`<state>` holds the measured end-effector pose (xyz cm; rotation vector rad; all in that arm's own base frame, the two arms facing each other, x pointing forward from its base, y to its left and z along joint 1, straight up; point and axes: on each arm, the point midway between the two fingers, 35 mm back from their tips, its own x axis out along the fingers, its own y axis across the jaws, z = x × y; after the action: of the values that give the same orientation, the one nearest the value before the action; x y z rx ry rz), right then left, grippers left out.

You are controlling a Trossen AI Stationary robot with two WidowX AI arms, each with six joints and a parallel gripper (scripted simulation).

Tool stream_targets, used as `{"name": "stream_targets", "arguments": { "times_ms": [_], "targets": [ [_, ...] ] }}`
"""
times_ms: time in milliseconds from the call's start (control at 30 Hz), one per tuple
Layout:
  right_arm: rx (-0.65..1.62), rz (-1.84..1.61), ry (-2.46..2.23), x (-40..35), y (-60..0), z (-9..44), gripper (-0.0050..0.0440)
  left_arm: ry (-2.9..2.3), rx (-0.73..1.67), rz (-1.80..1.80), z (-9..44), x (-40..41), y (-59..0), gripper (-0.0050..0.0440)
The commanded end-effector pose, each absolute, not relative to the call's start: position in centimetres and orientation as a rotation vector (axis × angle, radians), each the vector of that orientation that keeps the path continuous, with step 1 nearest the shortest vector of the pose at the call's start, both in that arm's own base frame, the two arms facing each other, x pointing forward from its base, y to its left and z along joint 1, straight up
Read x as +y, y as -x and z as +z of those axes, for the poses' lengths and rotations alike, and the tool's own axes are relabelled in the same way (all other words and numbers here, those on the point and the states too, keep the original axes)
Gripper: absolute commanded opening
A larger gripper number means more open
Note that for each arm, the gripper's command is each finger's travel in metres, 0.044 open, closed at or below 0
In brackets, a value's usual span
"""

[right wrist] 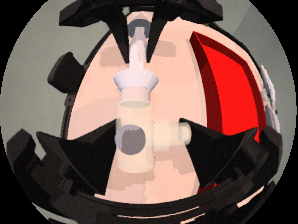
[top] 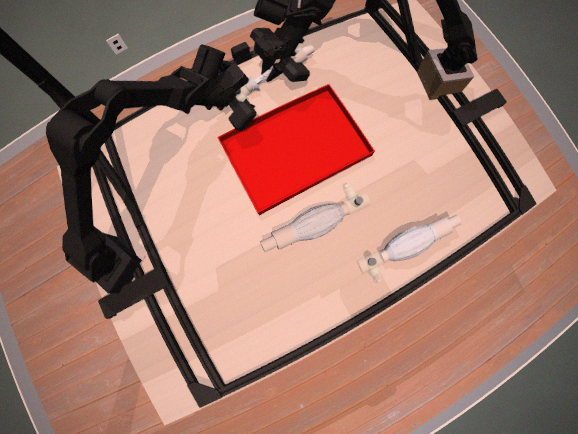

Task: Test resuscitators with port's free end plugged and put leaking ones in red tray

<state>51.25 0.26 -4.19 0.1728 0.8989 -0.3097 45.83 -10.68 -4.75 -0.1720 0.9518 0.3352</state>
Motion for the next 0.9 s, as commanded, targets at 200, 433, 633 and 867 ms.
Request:
{"name": "stream_targets", "arguments": {
  "times_ms": [200,433,633,867],
  "targets": [
    [0.897,-0.311,-0.174,0.25,-51.30,-4.17,0.0000,0.171,0.951,0.335,-4.70,-10.70,-45.85,0.0000],
    [0.897,-0.311,-0.174,0.25,-51.30,-4.17,0.0000,0.171,0.951,0.335,-4.70,-10.70,-45.85,0.0000],
    [0.896,-0.310,-0.173,0.29,-51.32,-4.15,0.0440,0.173,0.950,0.336,-4.69,-10.67,-45.86,0.0000],
    [0.896,-0.310,-0.173,0.29,-51.32,-4.15,0.0440,0.173,0.950,0.336,-4.69,-10.67,-45.86,0.0000]
  ]
}}
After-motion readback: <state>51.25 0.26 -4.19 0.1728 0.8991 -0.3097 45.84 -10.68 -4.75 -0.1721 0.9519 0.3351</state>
